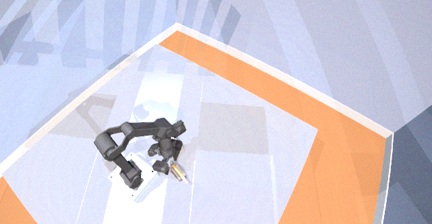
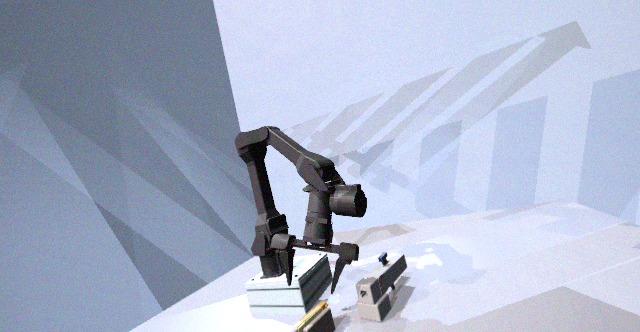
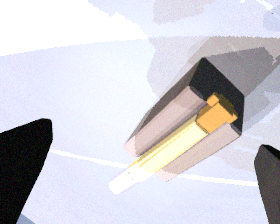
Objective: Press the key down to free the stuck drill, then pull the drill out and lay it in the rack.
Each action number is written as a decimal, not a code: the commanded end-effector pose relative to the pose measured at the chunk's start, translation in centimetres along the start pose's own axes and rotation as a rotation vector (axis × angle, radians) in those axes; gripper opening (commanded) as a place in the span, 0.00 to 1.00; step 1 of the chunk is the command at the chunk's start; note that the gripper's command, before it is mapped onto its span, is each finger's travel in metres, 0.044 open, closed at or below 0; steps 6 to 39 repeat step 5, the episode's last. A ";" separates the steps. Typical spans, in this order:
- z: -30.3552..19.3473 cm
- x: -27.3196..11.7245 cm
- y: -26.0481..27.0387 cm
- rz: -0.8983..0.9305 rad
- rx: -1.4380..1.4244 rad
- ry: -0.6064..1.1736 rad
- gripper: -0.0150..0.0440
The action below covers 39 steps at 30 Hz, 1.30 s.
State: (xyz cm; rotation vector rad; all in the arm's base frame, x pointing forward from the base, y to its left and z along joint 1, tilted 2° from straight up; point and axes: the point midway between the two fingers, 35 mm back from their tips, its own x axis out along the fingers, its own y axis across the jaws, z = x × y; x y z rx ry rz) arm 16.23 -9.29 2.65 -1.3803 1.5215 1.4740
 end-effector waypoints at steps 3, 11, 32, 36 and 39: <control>2.9 -1.0 0.1 0.086 -0.264 0.247 1.00; 3.7 -1.4 0.2 0.098 -0.342 0.331 1.00; 3.7 -1.4 0.2 0.098 -0.342 0.331 1.00; 3.7 -1.4 0.2 0.098 -0.342 0.331 1.00; 3.7 -1.4 0.2 0.098 -0.342 0.331 1.00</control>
